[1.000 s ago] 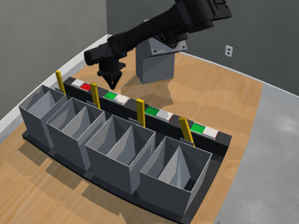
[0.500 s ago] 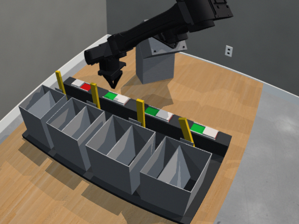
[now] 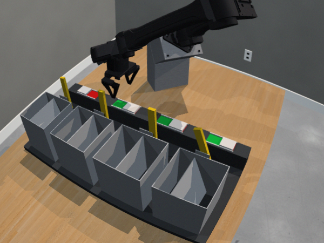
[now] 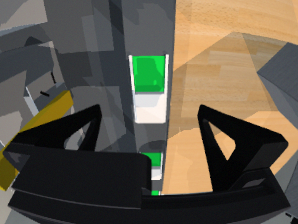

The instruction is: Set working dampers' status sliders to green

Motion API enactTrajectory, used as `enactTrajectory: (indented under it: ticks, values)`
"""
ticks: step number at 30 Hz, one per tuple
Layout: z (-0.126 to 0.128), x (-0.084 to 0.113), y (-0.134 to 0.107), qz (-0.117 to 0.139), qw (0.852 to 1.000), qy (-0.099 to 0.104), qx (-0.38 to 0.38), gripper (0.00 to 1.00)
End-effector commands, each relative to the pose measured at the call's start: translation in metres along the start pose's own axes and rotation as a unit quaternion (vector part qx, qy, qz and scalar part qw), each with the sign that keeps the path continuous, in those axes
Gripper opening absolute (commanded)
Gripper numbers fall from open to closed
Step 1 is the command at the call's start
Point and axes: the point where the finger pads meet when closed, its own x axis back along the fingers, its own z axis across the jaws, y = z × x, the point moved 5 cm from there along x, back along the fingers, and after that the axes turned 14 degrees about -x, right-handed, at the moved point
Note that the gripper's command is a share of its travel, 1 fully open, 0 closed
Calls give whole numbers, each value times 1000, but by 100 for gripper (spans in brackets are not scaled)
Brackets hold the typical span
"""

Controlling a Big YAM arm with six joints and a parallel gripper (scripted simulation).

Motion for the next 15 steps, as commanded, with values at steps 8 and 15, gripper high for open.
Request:
enactTrajectory:
  ticks: [8, 15]
  values:
    - [13, 43, 1, -4, 1000, 6, 23, 100]
    - [11, 51, 2, -1, 1000, -1, 20, 100]
